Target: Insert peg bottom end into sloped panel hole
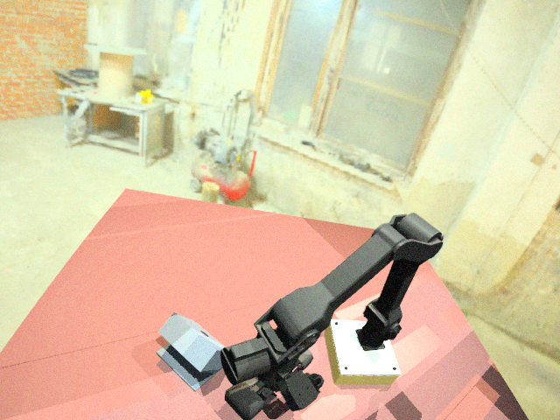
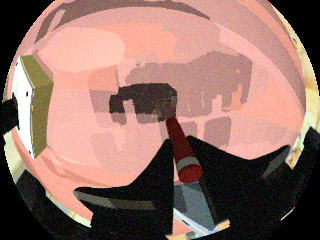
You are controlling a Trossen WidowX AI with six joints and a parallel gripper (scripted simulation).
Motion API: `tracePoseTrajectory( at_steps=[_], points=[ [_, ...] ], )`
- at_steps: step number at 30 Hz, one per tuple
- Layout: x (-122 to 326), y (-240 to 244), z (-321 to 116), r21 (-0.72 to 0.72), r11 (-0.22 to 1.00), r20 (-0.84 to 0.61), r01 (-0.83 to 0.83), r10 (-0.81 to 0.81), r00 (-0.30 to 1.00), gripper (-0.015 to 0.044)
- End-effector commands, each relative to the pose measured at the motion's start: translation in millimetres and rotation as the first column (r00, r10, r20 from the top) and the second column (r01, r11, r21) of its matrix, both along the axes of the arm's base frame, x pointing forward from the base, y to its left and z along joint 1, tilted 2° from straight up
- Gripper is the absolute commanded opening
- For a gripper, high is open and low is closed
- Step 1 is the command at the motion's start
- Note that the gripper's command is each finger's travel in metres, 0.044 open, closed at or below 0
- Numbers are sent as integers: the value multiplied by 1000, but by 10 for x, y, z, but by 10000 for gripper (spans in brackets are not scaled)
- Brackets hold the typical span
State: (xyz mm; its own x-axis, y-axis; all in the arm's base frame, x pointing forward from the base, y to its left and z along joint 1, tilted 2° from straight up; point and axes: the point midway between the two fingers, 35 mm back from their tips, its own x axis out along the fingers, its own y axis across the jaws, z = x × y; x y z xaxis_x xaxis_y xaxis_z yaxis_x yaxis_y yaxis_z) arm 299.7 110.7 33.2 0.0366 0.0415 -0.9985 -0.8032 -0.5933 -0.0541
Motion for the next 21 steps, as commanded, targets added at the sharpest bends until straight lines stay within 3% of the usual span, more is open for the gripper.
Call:
tracePoseTrajectory(
  at_steps=[1,21],
  points=[
    [1,0,3,0,1000,1,0,0,1000,6],
    [0,-26,660,0,1000,-6,-2,2,1000,0]
  ],
)
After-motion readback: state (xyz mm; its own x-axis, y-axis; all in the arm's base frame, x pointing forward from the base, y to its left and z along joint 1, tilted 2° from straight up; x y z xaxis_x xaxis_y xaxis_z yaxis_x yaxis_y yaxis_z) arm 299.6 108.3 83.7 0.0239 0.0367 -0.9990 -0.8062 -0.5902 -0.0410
